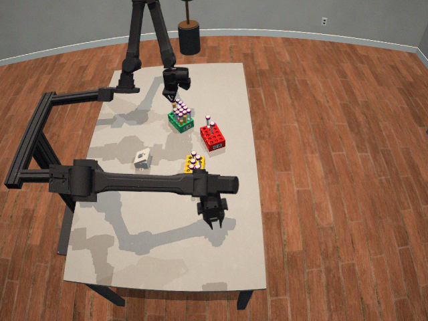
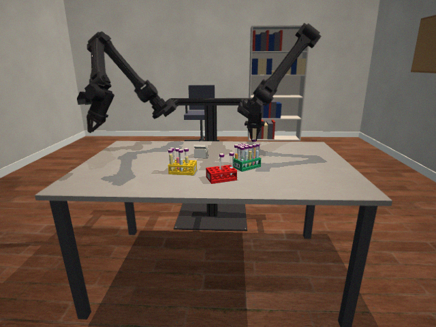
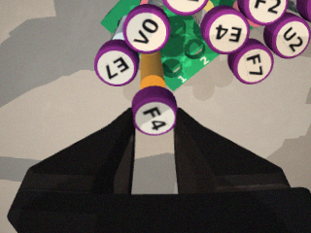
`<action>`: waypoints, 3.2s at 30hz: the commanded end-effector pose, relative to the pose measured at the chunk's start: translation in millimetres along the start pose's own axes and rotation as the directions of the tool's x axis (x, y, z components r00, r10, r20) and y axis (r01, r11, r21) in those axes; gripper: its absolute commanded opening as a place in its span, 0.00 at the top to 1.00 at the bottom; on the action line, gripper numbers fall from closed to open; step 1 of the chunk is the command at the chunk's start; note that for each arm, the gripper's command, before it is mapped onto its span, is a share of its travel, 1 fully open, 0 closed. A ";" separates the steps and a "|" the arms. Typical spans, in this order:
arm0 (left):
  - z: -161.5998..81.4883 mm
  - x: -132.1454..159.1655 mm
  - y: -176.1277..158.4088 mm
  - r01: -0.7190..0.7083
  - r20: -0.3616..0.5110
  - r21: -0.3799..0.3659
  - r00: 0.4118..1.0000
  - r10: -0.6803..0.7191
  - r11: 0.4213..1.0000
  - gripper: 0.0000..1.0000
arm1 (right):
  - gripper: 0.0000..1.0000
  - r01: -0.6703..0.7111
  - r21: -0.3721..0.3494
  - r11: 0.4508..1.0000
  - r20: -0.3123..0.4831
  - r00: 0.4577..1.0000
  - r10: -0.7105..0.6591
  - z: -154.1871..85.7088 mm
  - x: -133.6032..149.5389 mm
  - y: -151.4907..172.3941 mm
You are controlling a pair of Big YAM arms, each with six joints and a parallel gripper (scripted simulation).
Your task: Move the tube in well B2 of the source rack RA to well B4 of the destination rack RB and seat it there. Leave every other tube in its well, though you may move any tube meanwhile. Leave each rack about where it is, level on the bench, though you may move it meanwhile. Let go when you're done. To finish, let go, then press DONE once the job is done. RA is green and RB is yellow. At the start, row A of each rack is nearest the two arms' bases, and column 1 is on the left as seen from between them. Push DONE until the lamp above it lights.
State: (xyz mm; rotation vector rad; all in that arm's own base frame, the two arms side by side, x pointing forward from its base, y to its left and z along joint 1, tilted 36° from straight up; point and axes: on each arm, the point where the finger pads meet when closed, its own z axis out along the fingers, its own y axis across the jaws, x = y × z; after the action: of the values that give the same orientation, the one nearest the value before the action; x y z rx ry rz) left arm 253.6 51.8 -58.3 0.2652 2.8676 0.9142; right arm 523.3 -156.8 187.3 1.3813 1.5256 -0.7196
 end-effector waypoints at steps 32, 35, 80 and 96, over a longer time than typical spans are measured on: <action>13.6 6.7 0.8 -0.010 -0.017 0.000 1.000 0.009 1.000 1.00 | 0.70 -0.024 -0.015 1.000 0.006 1.000 0.024 -4.6 -9.5 9.1; 15.1 6.8 0.7 -0.010 -0.017 0.000 1.000 0.010 1.000 1.00 | 0.70 -0.024 -0.015 1.000 0.006 1.000 0.024 -4.6 -9.5 9.1; 27.5 6.6 0.5 -0.009 -0.016 -0.001 1.000 0.009 1.000 1.00 | 0.70 -0.024 -0.015 1.000 0.006 1.000 0.024 -4.6 -9.5 9.1; 27.5 6.6 0.5 -0.009 -0.016 -0.001 1.000 0.009 1.000 1.00 | 0.70 -0.024 -0.015 1.000 0.006 1.000 0.024 -4.6 -9.5 9.1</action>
State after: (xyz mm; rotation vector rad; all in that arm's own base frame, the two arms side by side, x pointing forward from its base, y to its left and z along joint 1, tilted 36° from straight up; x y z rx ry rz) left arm 257.1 63.2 -75.0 0.2685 2.8646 0.9148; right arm 523.3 -156.8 187.3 1.3813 1.5256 -0.7196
